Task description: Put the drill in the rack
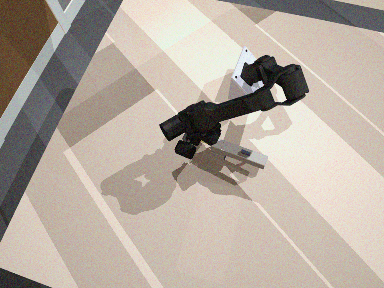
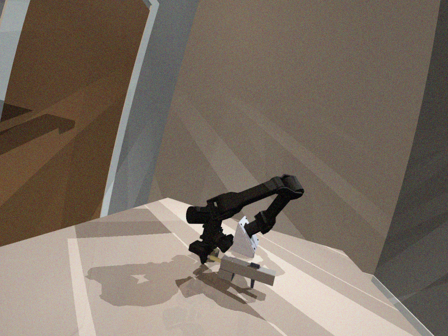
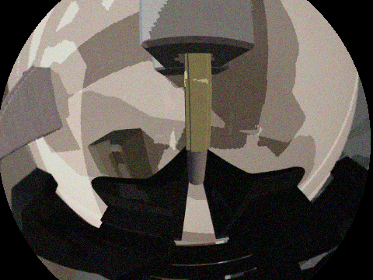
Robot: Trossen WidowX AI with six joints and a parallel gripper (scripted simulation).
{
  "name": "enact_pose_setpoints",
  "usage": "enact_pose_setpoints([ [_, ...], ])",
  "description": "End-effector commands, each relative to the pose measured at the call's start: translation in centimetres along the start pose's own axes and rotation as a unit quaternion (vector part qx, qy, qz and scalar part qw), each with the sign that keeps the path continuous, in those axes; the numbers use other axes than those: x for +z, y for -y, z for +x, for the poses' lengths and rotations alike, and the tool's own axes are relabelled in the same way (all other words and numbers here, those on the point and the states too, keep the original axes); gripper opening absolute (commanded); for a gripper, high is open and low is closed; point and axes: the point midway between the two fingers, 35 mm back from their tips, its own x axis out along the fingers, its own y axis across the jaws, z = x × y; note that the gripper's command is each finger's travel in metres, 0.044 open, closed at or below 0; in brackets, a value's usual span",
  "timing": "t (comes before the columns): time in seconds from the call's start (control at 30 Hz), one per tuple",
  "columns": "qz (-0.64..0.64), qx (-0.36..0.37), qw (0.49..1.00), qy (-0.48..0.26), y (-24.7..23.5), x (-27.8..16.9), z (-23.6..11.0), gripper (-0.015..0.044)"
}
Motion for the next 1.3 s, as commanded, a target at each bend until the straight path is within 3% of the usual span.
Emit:
enact_pose_setpoints([
  [0.0, 0.000, 0.000, 1.000, 0.000, 0.0, 0.0, 0.0, 0.0026],
  [0.53, 0.000, 0.001, 1.000, -0.001, 0.0, 0.4, 0.1, 0.0440],
  [1.27, 0.000, 0.001, 1.000, -0.001, 0.1, 1.1, 0.3, 0.0440],
])
